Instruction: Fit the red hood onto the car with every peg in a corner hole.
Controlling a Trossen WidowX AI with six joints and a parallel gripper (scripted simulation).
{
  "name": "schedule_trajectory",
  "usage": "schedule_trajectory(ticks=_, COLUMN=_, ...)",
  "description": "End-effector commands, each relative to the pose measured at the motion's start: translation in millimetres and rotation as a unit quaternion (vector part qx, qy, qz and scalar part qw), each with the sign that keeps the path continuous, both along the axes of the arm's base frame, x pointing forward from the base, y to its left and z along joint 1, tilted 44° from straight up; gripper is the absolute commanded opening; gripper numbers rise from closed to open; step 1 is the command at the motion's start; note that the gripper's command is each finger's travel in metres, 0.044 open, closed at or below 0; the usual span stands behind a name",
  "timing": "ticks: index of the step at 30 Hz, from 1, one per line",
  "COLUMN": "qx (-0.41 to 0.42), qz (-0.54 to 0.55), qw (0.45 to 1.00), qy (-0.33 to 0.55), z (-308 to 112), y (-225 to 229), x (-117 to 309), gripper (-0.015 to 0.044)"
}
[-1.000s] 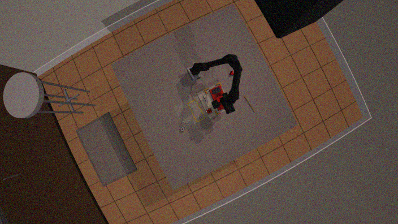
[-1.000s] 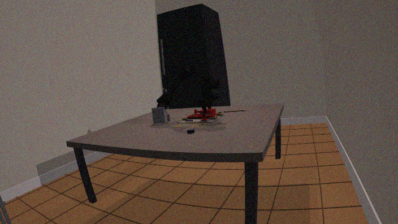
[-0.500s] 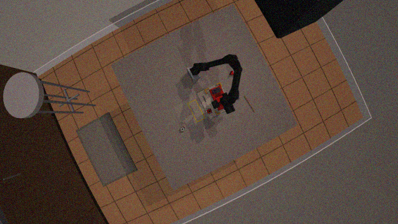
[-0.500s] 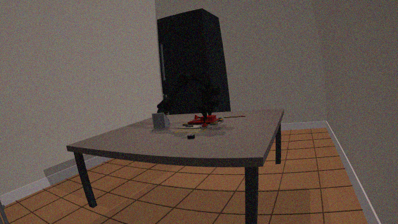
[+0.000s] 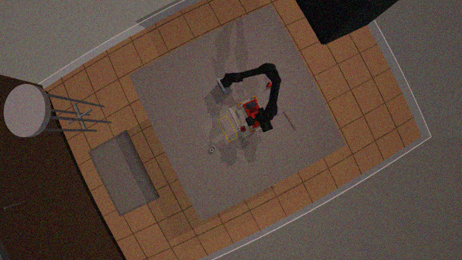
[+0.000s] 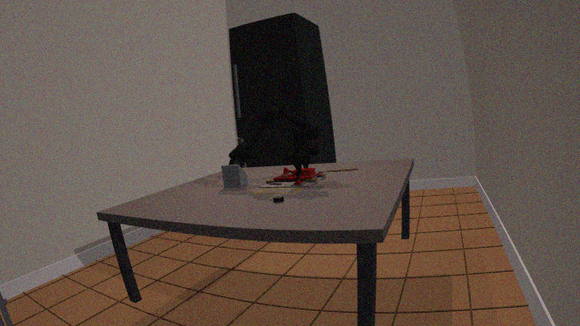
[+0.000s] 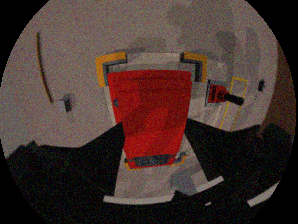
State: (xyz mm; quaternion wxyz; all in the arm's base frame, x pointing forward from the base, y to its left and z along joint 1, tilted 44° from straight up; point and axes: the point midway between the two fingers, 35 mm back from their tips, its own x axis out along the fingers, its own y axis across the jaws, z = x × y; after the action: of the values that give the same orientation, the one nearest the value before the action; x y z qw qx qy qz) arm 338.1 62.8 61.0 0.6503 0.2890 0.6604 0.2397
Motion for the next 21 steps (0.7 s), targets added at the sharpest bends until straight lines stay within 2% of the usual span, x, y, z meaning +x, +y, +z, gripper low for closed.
schedule_trajectory(ticks=1, qx=0.000, qz=0.000, qw=1.000, qy=0.000, z=0.0, y=0.0, x=0.0, gripper=0.0341)
schedule_trajectory(ticks=5, qx=0.000, qz=0.000, qw=1.000, qy=0.000, z=0.0, y=0.0, x=0.0, gripper=0.0440)
schedule_trajectory(ticks=10, qx=-0.001, qz=0.000, qw=1.000, qy=0.000, z=9.3, y=-9.7, x=1.1, gripper=0.0440)
schedule_trajectory(ticks=16, qx=-0.002, qz=-0.002, qw=1.000, qy=-0.001, z=49.4, y=-48.0, x=-1.0, gripper=0.0440)
schedule_trajectory(ticks=21, qx=-0.002, qz=-0.002, qw=1.000, qy=-0.001, z=50.9, y=-49.3, x=-1.3, gripper=0.0440)
